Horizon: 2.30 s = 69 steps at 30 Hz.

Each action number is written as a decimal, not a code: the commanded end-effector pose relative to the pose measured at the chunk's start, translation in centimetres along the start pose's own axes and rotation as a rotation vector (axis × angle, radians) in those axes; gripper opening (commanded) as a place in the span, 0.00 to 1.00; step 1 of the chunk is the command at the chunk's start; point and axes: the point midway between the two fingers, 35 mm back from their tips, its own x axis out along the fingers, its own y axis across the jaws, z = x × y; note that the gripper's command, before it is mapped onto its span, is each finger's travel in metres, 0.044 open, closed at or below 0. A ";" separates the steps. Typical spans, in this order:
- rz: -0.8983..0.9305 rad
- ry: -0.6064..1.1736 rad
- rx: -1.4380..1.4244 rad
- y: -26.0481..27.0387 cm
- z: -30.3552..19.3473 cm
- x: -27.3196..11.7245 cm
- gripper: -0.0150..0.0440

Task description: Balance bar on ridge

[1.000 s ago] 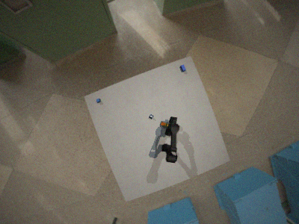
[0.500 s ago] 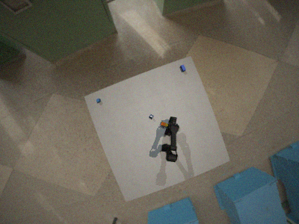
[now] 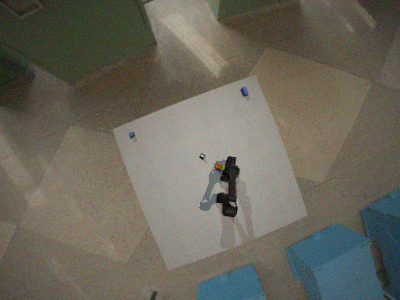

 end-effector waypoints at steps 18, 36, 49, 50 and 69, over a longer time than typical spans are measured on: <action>0.001 0.002 0.002 0.4 -0.1 -2.6 0.25; 0.001 0.004 0.005 0.3 -0.1 -7.3 0.25; 0.001 0.006 -0.058 0.4 -0.7 -9.4 0.25; 0.001 0.006 -0.085 0.6 -1.0 -9.4 0.25; 0.007 0.011 -0.577 3.1 -6.8 -10.1 0.25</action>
